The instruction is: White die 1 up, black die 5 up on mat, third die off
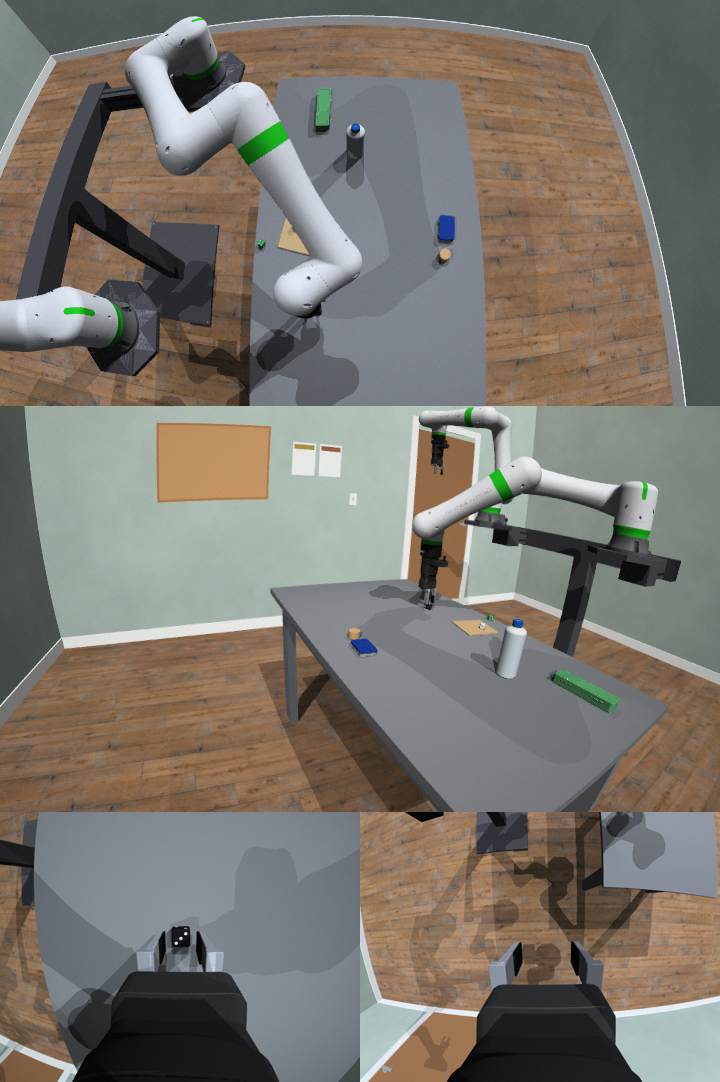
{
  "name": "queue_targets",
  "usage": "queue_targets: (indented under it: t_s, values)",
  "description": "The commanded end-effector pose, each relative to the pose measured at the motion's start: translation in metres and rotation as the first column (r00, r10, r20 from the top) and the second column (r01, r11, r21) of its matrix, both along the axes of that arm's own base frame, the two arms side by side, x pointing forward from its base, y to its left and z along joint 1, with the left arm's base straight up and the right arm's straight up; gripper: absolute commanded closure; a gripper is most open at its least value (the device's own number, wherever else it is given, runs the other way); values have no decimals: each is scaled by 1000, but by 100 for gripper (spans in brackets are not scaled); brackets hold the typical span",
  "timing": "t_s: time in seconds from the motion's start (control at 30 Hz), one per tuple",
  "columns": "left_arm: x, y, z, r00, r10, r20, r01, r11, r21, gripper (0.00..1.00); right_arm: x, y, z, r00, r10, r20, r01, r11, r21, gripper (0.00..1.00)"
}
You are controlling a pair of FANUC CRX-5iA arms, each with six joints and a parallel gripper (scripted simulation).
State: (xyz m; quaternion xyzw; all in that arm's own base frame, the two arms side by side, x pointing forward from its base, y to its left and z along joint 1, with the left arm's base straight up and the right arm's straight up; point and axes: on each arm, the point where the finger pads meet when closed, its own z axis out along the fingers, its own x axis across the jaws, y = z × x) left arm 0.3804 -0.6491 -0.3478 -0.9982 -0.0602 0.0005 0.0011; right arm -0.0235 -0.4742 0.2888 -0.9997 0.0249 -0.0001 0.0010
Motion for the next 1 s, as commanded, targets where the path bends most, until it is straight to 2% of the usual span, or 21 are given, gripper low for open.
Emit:
queue_targets:
  t_s: [0.0, 0.6, 0.97]
  values:
    - [1, -1, 0, 1000, 0, 1, 0, 1000, -2, 30, 0, 0, 1, 1000, 0, 0, 0, 1000, -2, 0]
    - [1, -1, -20, 1000, 0, 1, 0, 1000, -2, 30, 0, 0, 1, 1000, 0, 0, 0, 1000, -2, 0]
    - [1, -1, -22, 1000, 0, 1, 0, 1000, -2, 30, 0, 0, 1, 1000, 0, 0, 0, 1000, -2, 0]
